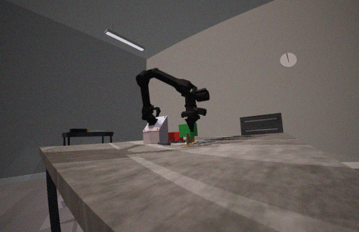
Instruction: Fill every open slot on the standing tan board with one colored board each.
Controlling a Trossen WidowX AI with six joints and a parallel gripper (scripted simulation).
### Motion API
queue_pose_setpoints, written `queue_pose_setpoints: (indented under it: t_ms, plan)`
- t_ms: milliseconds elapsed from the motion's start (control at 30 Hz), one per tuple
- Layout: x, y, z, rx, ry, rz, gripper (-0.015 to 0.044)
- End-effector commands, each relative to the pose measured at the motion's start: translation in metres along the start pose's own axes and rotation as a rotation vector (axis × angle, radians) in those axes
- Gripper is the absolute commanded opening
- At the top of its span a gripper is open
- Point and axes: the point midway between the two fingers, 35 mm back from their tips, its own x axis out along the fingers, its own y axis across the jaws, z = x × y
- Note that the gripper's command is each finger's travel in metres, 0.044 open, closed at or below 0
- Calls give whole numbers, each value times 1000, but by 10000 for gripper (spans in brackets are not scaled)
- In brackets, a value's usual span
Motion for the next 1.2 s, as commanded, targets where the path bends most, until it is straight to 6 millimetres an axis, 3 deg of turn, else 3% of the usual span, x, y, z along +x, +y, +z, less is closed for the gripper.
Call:
queue_pose_setpoints:
  t_ms: [0,867,1067,1167]
  plan:
    - [3,0,0,-4,1,-3,0]
    - [12,0,0,0,1,0,0]
    - [12,0,0,0,1,0,157]
    - [12,0,0,0,1,0,164]
